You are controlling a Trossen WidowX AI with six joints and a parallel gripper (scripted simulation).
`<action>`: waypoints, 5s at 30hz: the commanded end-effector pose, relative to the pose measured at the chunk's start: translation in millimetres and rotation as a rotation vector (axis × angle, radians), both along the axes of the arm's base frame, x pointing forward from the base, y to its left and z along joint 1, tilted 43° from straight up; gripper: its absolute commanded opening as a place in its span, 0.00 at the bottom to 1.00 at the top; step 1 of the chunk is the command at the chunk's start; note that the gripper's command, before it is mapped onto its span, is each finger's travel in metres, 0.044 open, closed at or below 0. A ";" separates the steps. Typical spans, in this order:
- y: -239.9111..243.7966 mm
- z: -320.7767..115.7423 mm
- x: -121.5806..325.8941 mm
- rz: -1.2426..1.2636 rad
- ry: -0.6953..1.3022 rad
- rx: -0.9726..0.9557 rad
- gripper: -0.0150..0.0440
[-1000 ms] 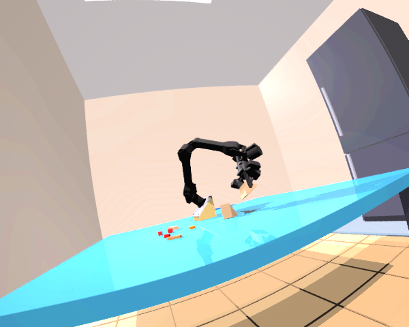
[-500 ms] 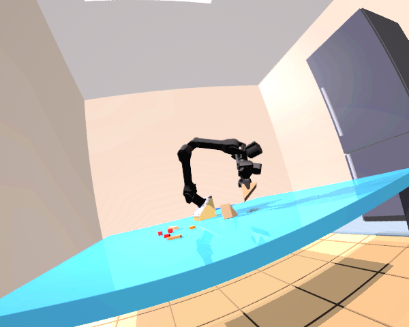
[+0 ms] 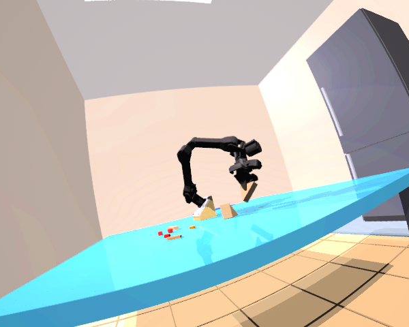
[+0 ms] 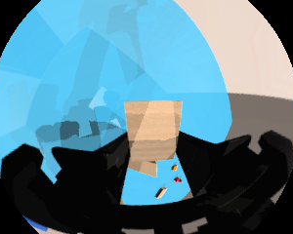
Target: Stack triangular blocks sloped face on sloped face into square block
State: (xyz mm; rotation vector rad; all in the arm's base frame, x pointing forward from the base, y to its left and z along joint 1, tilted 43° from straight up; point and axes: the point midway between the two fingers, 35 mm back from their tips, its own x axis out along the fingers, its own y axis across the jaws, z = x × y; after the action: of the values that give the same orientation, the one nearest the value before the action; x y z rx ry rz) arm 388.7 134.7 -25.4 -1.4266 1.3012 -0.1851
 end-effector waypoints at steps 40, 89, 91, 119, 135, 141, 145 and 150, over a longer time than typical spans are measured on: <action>0.5 15.9 0.5 -1.041 -0.872 0.512 0.25; 1.2 53.7 -120.0 -1.163 -0.958 0.533 0.25; -6.4 49.2 -116.3 -1.163 -0.958 0.534 0.25; -71.9 13.1 -90.7 -1.164 -0.966 0.535 0.25; -71.9 13.3 -90.7 -1.163 -0.965 0.535 0.25; -71.2 13.6 -90.5 -1.161 -0.966 0.538 0.25; -71.1 13.8 -90.4 -1.161 -0.966 0.538 0.25; -71.4 13.9 -89.9 -1.160 -0.967 0.540 0.25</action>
State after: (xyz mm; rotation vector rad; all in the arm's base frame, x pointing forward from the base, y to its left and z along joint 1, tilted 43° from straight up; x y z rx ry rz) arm 297.2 63.0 -13.6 0.0788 1.0465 -1.0553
